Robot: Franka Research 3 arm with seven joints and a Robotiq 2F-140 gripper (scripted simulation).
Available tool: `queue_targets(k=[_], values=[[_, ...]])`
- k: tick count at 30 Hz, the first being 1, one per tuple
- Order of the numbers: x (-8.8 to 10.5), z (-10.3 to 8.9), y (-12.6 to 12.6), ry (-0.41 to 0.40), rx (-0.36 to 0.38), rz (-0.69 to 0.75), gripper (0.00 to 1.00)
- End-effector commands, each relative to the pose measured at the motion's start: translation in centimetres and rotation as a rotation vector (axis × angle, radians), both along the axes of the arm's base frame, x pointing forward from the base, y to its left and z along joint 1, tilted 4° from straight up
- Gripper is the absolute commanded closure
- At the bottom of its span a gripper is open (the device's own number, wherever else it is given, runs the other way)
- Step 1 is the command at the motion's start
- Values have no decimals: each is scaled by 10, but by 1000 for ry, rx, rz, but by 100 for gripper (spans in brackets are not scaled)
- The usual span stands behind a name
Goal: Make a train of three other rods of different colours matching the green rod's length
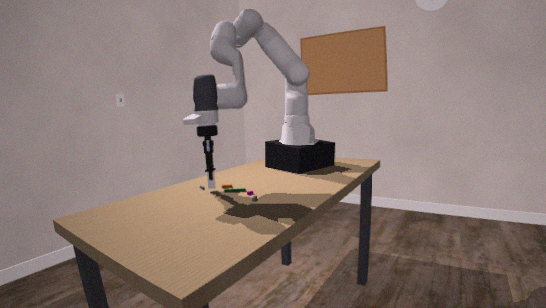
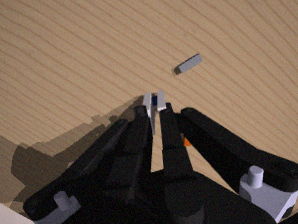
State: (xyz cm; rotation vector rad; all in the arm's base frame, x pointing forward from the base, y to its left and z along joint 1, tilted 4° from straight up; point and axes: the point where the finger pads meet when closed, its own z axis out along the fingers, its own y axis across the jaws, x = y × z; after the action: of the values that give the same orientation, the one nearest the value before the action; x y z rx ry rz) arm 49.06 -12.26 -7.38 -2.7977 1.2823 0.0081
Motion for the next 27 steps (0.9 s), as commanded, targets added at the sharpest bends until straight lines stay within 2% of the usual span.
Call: queue_targets(k=[1,27], values=[[0,-1,0,-2,-1,-2,97],[0,-12,1,-2,-1,-2,97]])
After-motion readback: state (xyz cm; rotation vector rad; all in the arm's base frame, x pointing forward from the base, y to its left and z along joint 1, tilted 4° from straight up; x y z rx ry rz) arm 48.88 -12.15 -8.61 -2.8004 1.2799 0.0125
